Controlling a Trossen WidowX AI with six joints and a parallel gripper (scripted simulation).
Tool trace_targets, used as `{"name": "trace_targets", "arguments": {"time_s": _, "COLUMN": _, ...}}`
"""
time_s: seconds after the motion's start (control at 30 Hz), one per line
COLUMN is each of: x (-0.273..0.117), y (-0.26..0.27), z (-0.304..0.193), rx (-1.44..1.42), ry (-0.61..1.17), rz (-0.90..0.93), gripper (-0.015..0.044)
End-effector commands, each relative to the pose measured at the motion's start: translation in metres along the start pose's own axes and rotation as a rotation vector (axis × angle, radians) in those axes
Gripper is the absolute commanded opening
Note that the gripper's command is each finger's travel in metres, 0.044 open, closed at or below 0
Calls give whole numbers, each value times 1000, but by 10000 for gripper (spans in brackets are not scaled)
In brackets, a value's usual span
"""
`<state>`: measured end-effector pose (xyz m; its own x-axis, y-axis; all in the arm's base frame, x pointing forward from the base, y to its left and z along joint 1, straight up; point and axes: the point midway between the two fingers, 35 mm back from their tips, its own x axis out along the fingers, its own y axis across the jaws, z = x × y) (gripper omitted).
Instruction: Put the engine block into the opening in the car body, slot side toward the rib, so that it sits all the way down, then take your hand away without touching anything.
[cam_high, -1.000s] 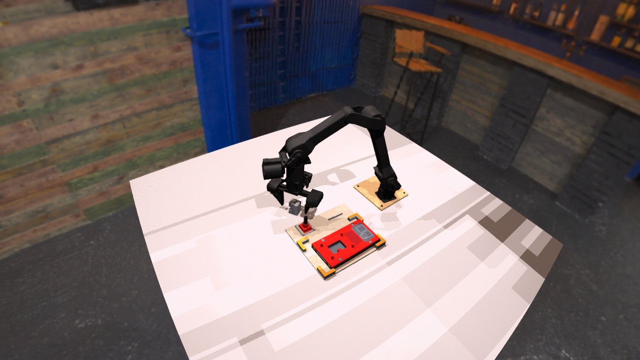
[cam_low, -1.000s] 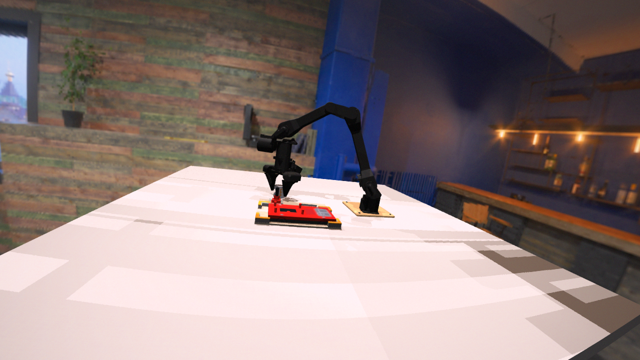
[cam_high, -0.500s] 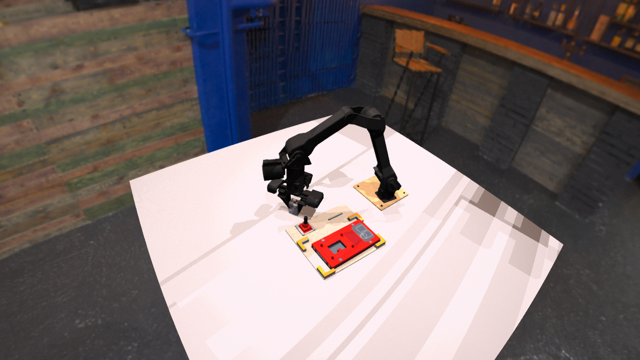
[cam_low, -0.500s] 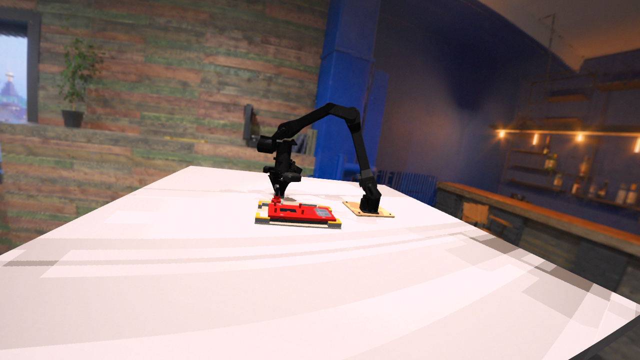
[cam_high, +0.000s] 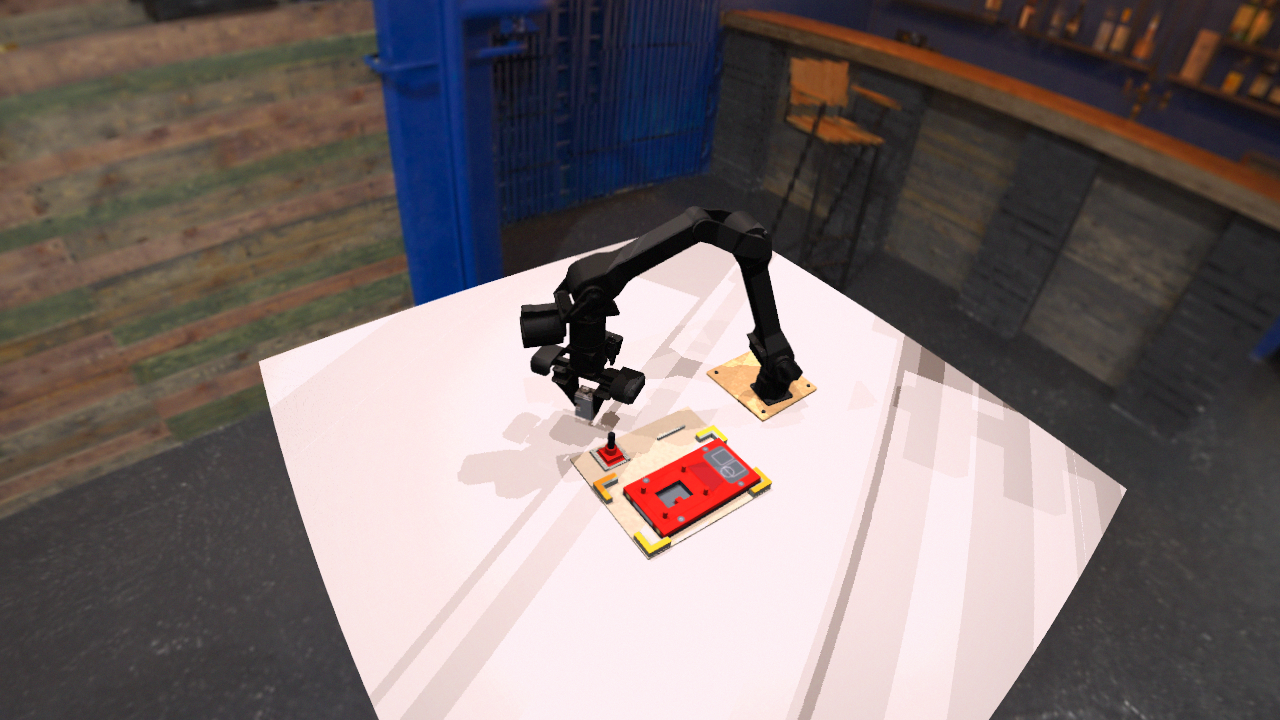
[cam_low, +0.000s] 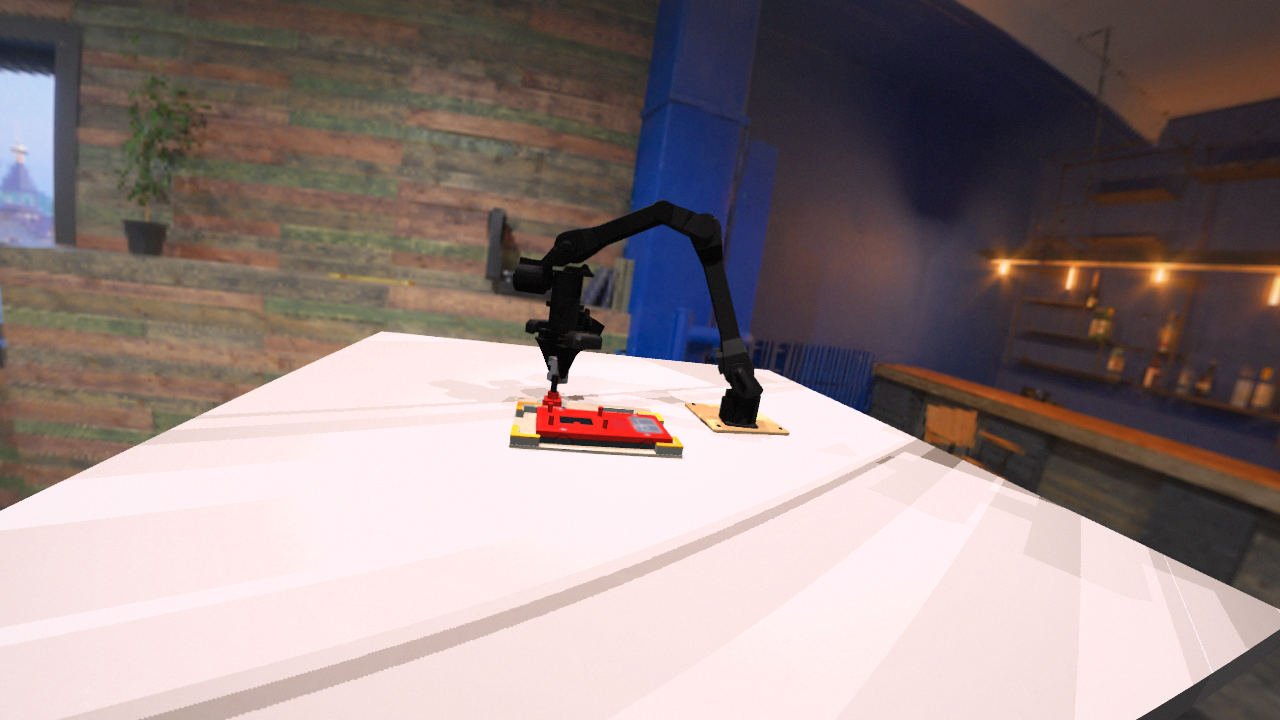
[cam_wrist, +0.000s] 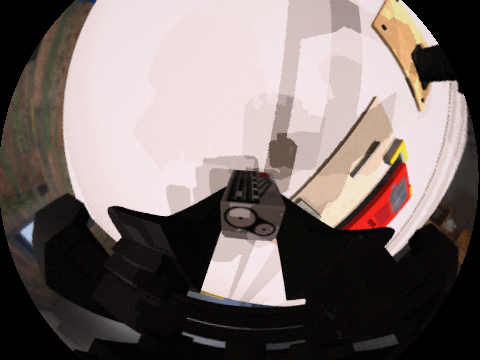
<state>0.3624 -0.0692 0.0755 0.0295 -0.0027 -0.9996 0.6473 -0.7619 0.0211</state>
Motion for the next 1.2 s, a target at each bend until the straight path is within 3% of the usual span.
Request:
{"name": "trace_targets", "arguments": {"time_s": 0.0, "x": -13, "y": 2, "z": -1, "rx": -3, "ry": 0, "rz": 4, "gripper": 0}}
{"name": "trace_targets", "arguments": {"time_s": 0.97, "x": -106, "y": 1, "z": 8, "rx": -3, "ry": -1, "rz": 4, "gripper": 0}}
{"name": "trace_targets", "arguments": {"time_s": 1.17, "x": -103, "y": 1, "z": 8, "rx": -59, "ry": -1, "rz": 4, "gripper": 0}}
